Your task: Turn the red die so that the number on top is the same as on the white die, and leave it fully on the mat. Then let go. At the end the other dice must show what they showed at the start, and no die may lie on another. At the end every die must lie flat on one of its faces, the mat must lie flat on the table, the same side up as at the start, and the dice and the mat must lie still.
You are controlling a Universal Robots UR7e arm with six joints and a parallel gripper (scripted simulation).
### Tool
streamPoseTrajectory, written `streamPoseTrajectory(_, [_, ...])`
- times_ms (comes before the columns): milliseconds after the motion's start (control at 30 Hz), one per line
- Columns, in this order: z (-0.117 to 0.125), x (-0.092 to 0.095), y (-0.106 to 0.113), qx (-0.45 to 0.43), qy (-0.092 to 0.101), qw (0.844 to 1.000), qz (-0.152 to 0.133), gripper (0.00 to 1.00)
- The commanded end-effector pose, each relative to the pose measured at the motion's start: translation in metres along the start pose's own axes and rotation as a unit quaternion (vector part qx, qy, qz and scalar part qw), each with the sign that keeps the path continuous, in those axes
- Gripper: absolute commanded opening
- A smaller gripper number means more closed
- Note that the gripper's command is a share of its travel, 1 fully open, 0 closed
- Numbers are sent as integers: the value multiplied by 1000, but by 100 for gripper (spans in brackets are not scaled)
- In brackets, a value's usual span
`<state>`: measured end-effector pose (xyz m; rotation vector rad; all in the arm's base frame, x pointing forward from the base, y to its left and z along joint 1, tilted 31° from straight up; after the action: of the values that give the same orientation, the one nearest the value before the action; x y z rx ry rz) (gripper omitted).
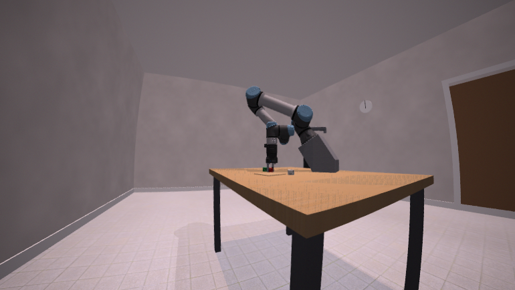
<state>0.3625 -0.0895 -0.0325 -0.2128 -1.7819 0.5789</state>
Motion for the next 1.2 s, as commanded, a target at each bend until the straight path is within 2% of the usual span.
streamPoseTrajectory(0, [0, 0, 0, 0, 0, 1000, 0, 57])
streamPoseTrajectory(867, [0, 1, 0, 0, 0, 1000, 0, 57])
streamPoseTrajectory(1167, [0, 6, 0, 0, 0, 1000, 0, 57])
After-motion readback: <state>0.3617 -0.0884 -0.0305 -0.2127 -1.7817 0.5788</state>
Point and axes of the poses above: the point where the finger pads meet when closed, its own x axis back along the fingers, its own z axis across the jaws, y = z × x, the point moved 3 cm from there along x, back along the fingers, and after that the axes turned 14 degrees about x, right-handed, at the moved point
